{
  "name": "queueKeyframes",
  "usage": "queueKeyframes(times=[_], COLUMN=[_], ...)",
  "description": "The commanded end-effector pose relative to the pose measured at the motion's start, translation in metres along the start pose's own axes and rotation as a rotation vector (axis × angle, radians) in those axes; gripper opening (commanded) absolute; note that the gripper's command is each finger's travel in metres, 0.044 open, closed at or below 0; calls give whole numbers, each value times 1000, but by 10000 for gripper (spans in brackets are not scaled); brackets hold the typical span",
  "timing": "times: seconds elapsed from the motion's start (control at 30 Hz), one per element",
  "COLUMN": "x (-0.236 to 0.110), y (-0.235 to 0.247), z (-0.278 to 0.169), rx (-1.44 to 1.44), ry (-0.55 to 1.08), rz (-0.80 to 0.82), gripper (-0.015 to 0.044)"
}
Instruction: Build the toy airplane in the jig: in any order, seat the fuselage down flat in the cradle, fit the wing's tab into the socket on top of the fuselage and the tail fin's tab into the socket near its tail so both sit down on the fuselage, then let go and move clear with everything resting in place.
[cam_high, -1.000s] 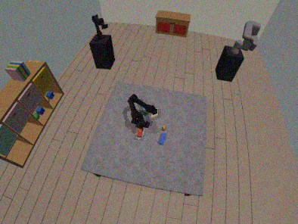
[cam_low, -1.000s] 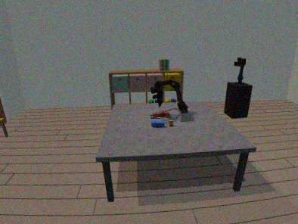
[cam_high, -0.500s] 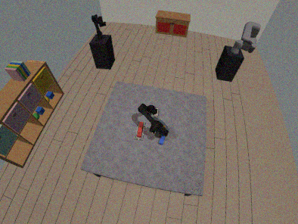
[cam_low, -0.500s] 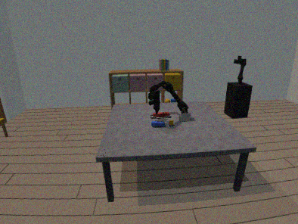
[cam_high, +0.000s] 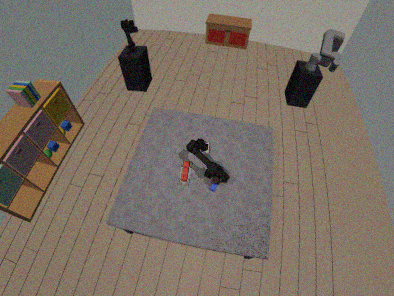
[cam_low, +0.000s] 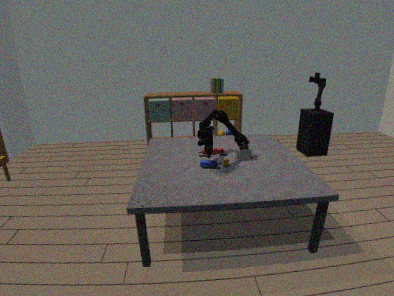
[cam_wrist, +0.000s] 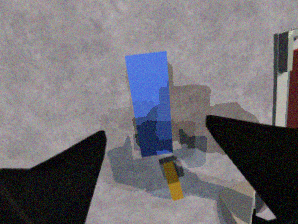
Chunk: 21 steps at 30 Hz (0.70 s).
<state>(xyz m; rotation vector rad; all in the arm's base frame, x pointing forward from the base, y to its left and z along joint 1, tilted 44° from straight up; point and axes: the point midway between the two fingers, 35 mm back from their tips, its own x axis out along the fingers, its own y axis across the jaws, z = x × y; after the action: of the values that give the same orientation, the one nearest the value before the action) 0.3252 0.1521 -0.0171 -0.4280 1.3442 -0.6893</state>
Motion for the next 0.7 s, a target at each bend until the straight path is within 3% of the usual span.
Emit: queueKeyframes(times=[0.0,0.67], x=[15,46], y=[-1,-1], z=[-1,0], rx=[-3,-3], ry=[5,4], rz=[-10,-11], gripper=[440,440])
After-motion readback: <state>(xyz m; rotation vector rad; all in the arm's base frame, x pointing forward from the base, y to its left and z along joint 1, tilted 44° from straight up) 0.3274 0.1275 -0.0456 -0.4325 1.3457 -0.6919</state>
